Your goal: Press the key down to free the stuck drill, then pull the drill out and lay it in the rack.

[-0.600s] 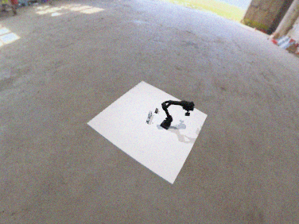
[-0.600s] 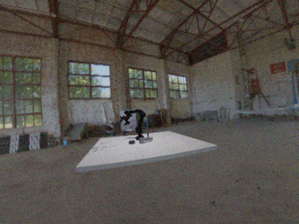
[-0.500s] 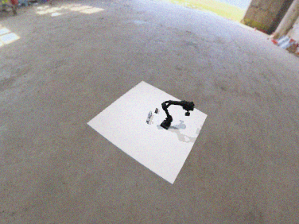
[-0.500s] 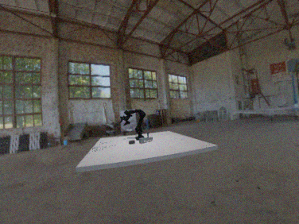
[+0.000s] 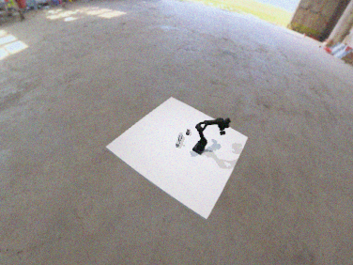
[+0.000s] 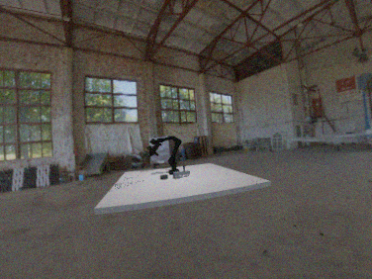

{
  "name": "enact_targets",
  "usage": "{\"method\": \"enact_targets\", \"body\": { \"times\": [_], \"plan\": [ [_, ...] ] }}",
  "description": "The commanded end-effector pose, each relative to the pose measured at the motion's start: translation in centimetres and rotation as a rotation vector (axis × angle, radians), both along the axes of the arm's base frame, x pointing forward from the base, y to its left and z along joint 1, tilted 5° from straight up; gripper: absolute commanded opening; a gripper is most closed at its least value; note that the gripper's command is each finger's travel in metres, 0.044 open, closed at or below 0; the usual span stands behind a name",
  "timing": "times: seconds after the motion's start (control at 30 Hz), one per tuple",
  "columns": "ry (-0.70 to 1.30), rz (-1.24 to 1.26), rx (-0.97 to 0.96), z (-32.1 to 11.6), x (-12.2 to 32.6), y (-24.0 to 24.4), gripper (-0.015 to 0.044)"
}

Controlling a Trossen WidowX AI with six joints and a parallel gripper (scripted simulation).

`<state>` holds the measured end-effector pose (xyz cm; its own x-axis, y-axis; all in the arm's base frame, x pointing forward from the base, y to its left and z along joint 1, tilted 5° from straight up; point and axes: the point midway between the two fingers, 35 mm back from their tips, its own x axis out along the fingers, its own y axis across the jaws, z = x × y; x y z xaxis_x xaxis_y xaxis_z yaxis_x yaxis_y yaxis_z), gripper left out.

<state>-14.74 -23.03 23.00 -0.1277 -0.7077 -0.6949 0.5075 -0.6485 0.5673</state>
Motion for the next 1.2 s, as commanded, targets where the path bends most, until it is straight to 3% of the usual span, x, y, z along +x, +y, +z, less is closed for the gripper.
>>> {"method": "enact_targets", "body": {
  "times": [0.0, 0.27, 0.57, 1.17],
  "plan": [
    [0.016, 0.163, 0.057, -0.9, 3.3, -2.1, 0.0000],
    [0.072, 0.565, 0.180, -2.8, 12.7, -4.7, 0.0000],
    [0.169, 0.967, 0.279, -4.4, 23.3, -3.3, 0.0000],
    [0.602, 1.869, 0.415, -8.3, 38.5, 10.6, 0.0000]
  ]
}}
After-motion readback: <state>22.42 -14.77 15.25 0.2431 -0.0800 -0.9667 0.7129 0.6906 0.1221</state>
